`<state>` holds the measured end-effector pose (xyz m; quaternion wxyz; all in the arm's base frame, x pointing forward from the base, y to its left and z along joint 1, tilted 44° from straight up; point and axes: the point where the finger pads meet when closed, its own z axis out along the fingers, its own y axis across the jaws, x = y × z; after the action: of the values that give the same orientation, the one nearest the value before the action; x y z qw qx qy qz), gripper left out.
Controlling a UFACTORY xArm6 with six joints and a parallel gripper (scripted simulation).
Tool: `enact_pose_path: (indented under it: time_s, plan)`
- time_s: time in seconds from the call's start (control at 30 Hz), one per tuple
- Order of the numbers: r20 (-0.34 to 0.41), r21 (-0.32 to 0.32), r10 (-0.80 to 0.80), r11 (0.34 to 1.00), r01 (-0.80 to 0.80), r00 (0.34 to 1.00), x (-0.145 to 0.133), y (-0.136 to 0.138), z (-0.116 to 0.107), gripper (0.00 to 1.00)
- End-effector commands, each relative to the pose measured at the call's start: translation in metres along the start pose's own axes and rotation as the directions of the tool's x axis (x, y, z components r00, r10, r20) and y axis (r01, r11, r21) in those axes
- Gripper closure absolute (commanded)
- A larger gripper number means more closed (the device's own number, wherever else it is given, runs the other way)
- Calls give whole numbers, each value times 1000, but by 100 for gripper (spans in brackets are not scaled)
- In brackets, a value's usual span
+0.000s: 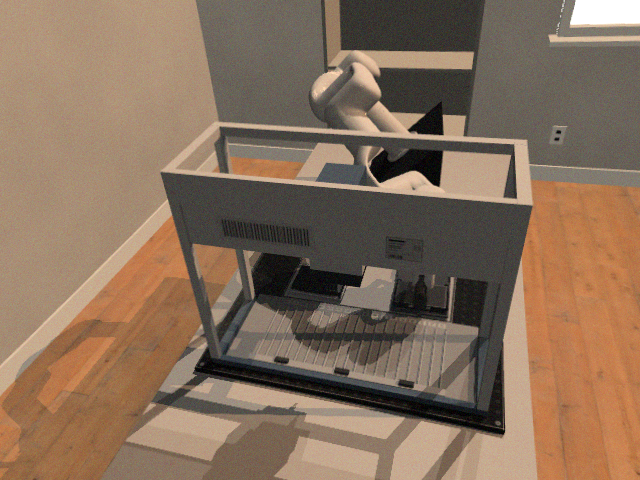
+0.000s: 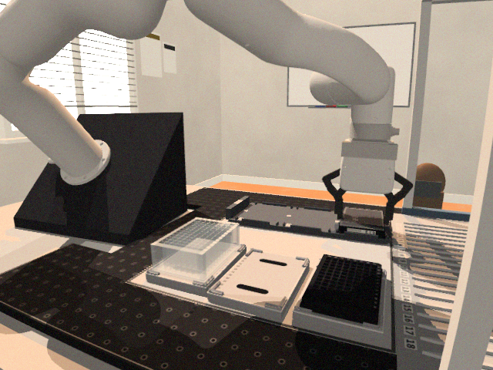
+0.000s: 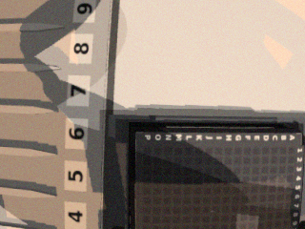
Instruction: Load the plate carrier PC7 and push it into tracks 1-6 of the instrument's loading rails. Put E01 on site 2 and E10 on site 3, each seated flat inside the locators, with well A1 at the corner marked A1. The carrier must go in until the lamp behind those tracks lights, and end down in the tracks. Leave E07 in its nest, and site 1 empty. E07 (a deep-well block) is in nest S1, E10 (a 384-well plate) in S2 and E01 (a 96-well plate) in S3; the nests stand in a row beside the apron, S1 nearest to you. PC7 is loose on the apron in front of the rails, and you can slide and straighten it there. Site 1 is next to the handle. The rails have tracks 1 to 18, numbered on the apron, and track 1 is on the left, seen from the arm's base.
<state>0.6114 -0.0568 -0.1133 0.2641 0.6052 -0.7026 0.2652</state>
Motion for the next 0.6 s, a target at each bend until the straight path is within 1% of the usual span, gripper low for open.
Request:
enact_pose_path:
  time_s: [0.0, 0.57]
  plan:
    - [2, 4, 1, 1000, -1, 1000, 0, -2, -2, 0]
    - [2, 4, 1, 1000, -1, 1000, 0, -2, -4, 0]
